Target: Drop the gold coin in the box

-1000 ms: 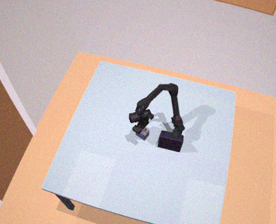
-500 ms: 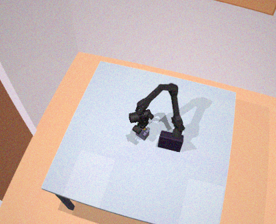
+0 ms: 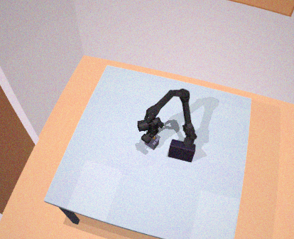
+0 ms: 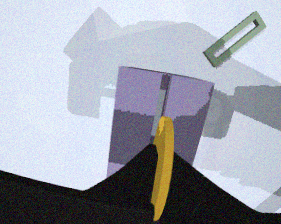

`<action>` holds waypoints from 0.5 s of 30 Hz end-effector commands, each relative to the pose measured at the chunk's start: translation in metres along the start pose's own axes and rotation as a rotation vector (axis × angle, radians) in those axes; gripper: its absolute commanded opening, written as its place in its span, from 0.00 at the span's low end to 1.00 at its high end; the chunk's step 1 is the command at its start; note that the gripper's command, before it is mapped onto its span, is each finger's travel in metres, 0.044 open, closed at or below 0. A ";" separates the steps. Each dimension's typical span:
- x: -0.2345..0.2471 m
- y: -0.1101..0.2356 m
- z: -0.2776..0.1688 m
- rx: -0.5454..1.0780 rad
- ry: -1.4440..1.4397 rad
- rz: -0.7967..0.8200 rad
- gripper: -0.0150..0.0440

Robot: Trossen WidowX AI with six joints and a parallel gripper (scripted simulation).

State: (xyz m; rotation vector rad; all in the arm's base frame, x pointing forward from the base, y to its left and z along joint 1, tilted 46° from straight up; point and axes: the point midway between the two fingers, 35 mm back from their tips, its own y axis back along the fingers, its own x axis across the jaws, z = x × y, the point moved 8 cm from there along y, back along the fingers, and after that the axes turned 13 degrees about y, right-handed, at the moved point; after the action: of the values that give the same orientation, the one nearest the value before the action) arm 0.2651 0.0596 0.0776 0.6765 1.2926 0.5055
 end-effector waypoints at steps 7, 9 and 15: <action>0.000 -0.005 0.000 -0.002 0.005 -0.005 0.25; 0.000 -0.006 0.000 -0.002 0.005 -0.005 0.25; 0.000 -0.008 0.000 -0.002 0.004 -0.005 0.25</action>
State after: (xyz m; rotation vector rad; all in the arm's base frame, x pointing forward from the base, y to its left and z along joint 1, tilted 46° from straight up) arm 0.2650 0.0557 0.0732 0.6762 1.2931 0.5061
